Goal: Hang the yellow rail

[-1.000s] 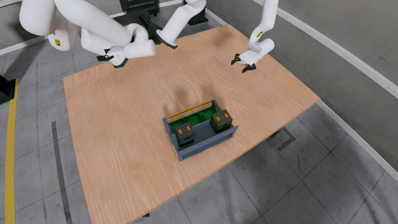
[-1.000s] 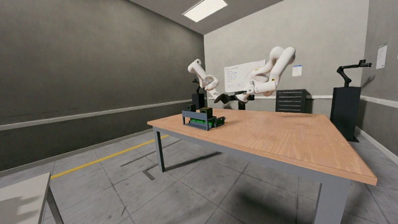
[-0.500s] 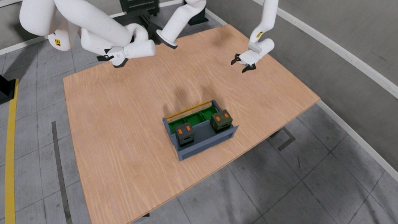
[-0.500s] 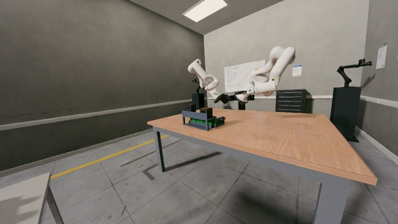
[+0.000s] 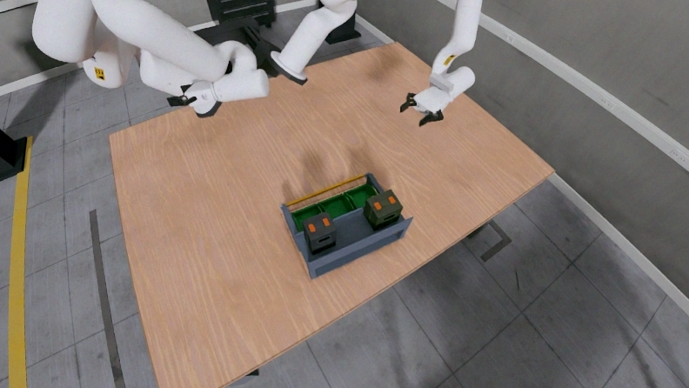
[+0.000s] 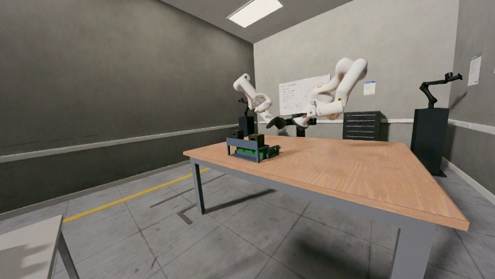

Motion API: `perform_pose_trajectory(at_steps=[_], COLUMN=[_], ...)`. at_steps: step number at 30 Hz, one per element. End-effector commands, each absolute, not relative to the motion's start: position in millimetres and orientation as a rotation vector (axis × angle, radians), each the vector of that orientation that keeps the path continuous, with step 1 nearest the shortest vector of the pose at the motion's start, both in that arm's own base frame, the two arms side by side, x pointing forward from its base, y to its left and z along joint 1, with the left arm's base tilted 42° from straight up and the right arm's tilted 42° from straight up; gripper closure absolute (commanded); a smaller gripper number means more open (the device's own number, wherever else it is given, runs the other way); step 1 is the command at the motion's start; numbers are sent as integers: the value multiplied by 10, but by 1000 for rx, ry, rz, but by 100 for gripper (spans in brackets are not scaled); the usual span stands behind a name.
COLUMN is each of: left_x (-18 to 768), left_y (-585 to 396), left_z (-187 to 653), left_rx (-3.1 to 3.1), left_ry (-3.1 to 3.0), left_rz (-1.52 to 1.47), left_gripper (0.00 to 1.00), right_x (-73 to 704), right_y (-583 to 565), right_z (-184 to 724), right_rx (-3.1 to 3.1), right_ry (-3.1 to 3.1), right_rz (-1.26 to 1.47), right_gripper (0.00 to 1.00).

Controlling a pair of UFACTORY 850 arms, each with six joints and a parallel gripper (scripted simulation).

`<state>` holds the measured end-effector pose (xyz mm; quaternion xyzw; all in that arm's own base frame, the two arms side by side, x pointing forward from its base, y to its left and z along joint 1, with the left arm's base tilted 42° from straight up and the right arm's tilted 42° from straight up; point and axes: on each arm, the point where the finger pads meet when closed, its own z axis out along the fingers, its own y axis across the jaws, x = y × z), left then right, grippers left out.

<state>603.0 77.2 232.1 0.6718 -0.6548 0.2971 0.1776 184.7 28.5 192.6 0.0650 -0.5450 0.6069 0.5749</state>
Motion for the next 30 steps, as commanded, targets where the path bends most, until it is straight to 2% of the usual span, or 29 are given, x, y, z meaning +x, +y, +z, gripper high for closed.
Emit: perform_pose_trajectory(at_steps=[1, 21, 30], left_x=[6033, 6033, 6033], left_y=[770, 770, 770], left_z=[2328, 2328, 2328], left_rx=[1900, 1900, 1900], left_ry=[-1854, -1854, -1854], left_rz=[841, 841, 841], left_gripper=[0, 0, 0], right_x=[1866, 2039, 2224], right_y=[279, 152, -32], right_z=[1936, 2055, 2209], right_rx=[133, -108, -418], right_ry=[-1295, -1465, -1600], right_rz=[1419, 1377, 1320], right_gripper=[0, 0, 0])
